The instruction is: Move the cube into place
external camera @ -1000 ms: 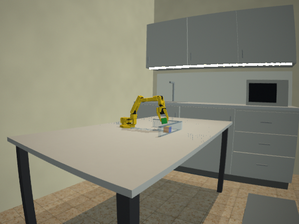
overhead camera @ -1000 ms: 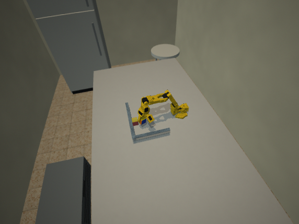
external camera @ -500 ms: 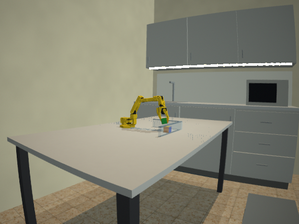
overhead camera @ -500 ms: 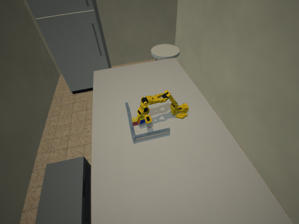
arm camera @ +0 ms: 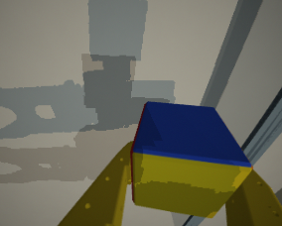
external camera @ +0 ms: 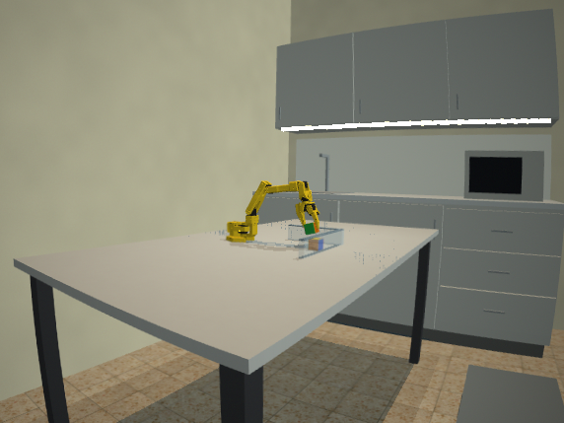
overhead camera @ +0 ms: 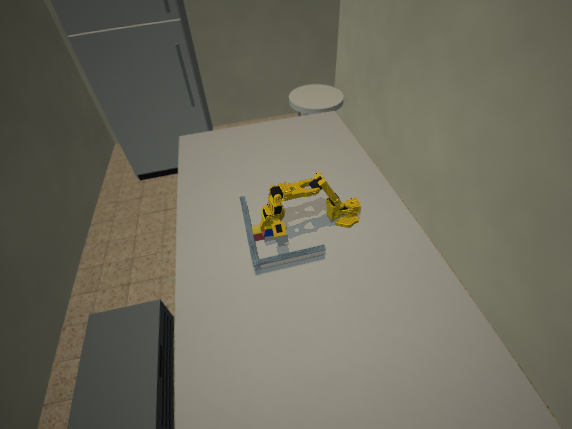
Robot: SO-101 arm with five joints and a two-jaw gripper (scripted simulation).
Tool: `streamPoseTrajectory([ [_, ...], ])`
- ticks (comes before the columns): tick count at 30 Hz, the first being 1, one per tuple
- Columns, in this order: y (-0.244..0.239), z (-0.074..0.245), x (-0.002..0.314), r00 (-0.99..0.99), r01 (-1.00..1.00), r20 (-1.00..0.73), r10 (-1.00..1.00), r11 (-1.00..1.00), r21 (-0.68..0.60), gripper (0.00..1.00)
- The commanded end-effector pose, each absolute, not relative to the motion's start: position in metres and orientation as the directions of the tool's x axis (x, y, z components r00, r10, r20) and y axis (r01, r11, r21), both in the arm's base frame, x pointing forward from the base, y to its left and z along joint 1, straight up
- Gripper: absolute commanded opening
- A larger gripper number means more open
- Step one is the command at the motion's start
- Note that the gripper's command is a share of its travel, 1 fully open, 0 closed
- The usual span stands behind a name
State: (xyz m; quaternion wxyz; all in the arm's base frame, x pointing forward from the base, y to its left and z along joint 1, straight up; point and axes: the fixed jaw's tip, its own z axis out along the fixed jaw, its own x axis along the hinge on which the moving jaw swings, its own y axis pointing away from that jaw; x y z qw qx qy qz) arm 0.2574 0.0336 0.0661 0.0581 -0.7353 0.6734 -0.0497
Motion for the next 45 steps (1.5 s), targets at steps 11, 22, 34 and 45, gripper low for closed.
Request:
streamPoseTrajectory([
  [11,0.034,0.080,0.268,-0.087,-0.967,-0.051,-0.995,0.096,-0.236,0.22],
  [22,0.033,0.080,0.272,-0.240,-0.936,-0.093,-0.966,0.256,-0.241,0.22],
  [34,0.033,0.081,0.276,-0.371,-0.888,-0.132,-0.919,0.393,-0.238,0.22],
  [45,0.033,0.081,0.279,-0.478,-0.831,-0.168,-0.862,0.506,-0.231,0.22],
])
